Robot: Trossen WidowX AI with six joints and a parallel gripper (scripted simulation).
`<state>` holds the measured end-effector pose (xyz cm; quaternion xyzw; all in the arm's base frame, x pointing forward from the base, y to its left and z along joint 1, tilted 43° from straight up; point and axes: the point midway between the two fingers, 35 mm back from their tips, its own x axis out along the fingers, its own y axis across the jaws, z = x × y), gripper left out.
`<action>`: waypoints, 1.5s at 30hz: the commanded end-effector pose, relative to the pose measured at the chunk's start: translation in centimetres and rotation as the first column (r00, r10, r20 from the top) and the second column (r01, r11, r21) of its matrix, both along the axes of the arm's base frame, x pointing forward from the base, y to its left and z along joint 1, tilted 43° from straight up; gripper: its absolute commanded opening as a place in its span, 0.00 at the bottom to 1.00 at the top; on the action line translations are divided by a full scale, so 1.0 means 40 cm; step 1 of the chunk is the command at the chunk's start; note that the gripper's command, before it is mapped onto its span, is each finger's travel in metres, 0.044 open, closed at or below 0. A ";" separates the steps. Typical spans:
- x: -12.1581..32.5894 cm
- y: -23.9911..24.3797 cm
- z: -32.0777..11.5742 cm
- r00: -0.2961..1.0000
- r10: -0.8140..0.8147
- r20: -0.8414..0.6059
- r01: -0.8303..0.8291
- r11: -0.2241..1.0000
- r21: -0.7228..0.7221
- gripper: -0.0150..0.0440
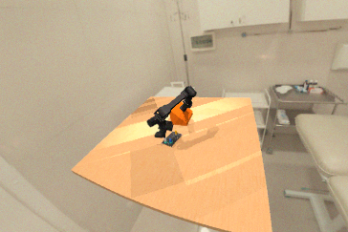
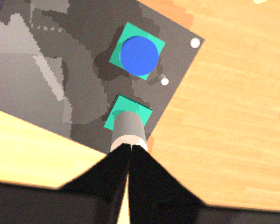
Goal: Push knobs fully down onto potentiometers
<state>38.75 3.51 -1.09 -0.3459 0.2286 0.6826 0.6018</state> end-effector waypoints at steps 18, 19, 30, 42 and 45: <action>0.002 0.054 -0.045 0.999 0.044 -0.006 -0.044 0.999 0.012 0.25; 0.002 0.054 -0.045 0.999 0.044 -0.006 -0.044 0.999 0.012 0.25; 0.001 0.055 -0.046 0.999 0.044 -0.006 -0.044 0.999 0.012 0.25; 0.006 0.030 -0.020 0.999 0.044 -0.006 -0.044 0.999 0.011 0.25; 0.007 0.022 -0.011 0.999 0.044 -0.006 -0.044 0.999 0.011 0.25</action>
